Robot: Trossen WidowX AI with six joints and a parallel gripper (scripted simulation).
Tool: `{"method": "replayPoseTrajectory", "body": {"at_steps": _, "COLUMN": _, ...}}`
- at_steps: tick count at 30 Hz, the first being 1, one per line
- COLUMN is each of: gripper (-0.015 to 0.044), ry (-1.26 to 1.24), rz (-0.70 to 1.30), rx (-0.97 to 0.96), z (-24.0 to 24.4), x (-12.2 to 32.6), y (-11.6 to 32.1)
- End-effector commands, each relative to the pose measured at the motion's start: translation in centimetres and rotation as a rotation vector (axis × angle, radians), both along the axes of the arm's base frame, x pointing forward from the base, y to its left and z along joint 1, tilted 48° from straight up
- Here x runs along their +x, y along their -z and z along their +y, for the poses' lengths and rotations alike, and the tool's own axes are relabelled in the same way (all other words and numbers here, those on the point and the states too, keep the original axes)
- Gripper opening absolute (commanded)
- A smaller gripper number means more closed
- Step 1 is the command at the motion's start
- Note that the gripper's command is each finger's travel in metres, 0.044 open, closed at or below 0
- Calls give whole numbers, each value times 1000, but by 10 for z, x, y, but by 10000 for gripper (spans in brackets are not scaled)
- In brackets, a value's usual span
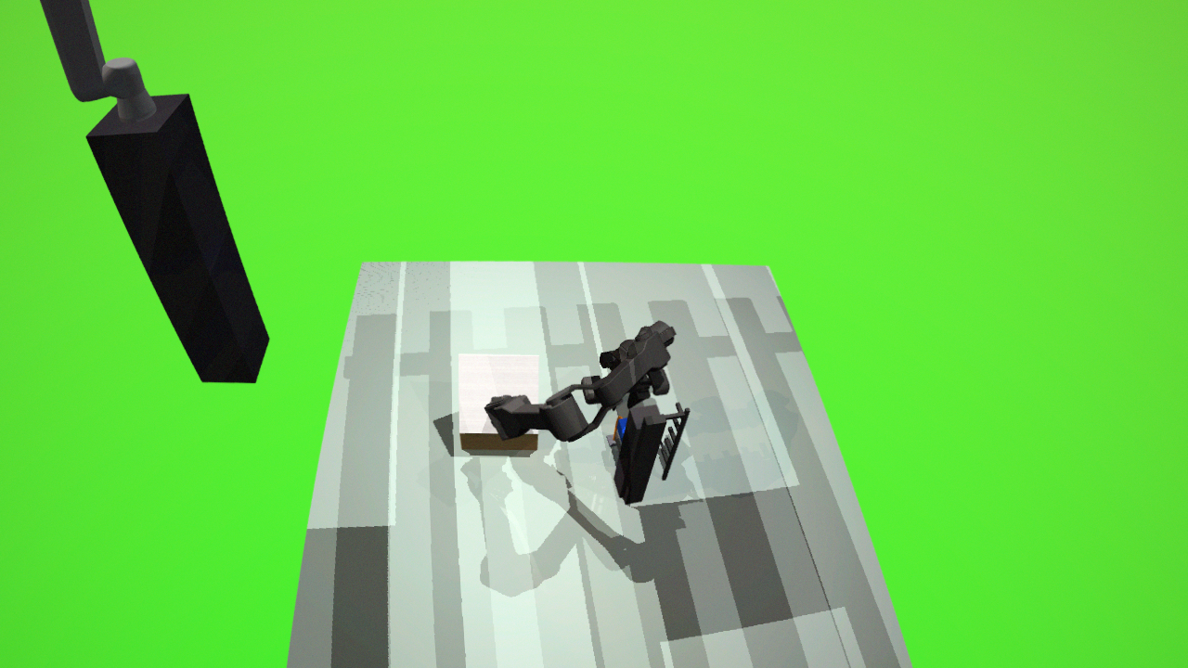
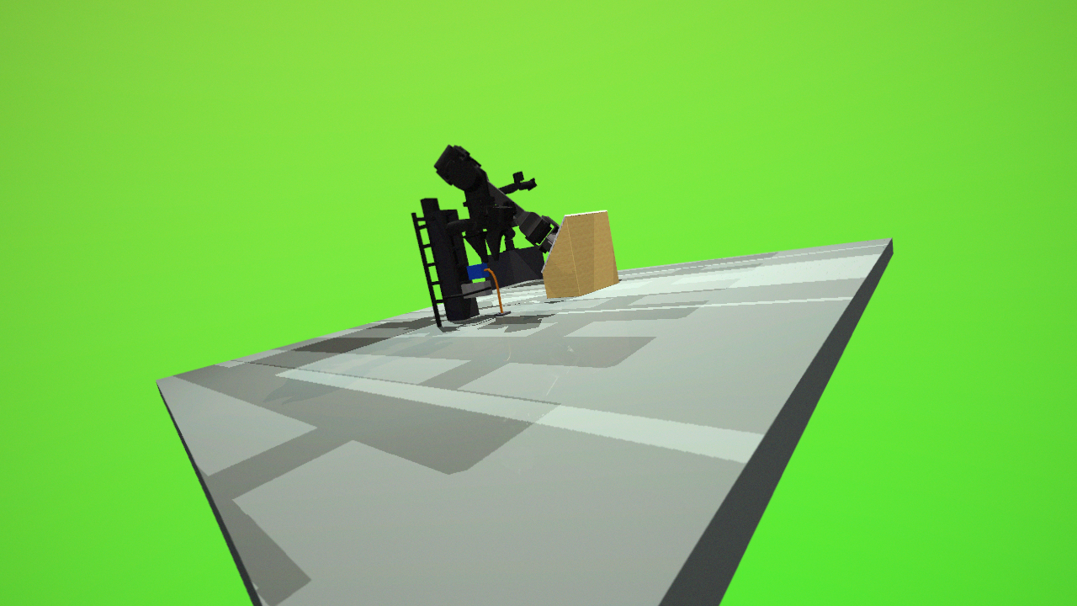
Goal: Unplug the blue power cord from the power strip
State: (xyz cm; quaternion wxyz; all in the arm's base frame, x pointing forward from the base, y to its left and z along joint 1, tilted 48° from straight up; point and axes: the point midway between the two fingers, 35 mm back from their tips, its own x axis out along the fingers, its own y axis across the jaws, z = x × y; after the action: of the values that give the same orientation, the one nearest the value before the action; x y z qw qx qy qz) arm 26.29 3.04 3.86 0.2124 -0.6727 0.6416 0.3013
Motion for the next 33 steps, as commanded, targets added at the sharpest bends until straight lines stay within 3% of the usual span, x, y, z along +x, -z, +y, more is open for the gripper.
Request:
{"method": "replayPoseTrajectory", "body": {"at_steps": 1, "gripper": 160, "ry": -10, "rz": 12, "rx": -8, "z": -1, "x": 0, "y": 0}}
{"method": "replayPoseTrajectory", "body": {"at_steps": 33, "gripper": 160, "ry": -10, "rz": 12, "rx": -10, "z": -29, "x": 5, "y": -29}}
